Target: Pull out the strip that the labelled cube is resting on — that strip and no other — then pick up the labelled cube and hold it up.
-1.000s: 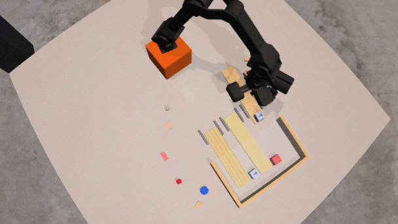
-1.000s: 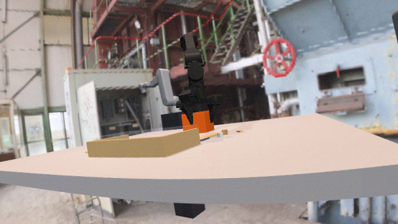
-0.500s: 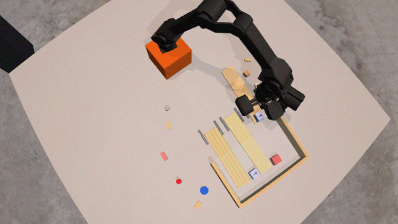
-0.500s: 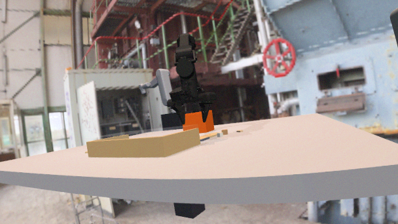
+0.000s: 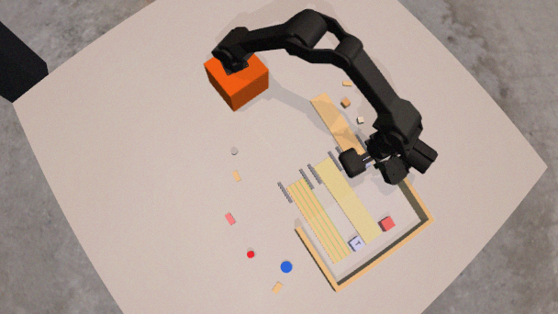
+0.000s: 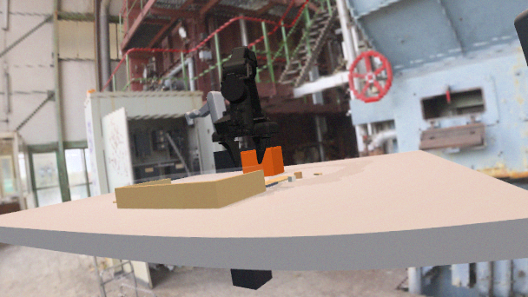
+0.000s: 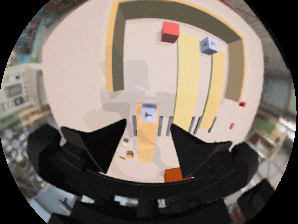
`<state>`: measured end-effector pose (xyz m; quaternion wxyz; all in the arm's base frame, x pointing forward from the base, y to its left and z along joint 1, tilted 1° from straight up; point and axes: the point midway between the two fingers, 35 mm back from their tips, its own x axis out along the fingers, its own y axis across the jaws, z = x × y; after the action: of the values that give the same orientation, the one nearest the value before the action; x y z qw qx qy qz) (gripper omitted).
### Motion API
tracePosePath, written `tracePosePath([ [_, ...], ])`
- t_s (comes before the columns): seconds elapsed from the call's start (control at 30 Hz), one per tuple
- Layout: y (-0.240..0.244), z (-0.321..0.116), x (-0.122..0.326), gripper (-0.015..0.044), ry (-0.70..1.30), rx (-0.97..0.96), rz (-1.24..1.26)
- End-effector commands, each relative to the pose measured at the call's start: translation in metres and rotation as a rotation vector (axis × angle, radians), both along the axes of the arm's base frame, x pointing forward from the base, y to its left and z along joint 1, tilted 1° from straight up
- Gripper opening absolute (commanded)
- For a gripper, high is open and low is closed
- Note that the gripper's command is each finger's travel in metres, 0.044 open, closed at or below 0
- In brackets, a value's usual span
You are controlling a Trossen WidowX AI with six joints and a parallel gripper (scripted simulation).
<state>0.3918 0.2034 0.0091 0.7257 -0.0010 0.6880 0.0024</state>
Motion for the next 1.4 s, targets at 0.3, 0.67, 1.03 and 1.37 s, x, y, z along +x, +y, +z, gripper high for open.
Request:
tracePosePath([
  [0.3,0.001,-0.022,0.003,0.025,0.006,0.001,0.006],
  [0.67,0.001,-0.04,0.004,0.025,0.006,0.001,0.006],
  [1.03,0.0,-0.054,0.004,0.025,0.006,0.001,0.006],
  [1.37,0.0,-0.051,0.005,0.0118,0.003,-0.001,0.001],
])
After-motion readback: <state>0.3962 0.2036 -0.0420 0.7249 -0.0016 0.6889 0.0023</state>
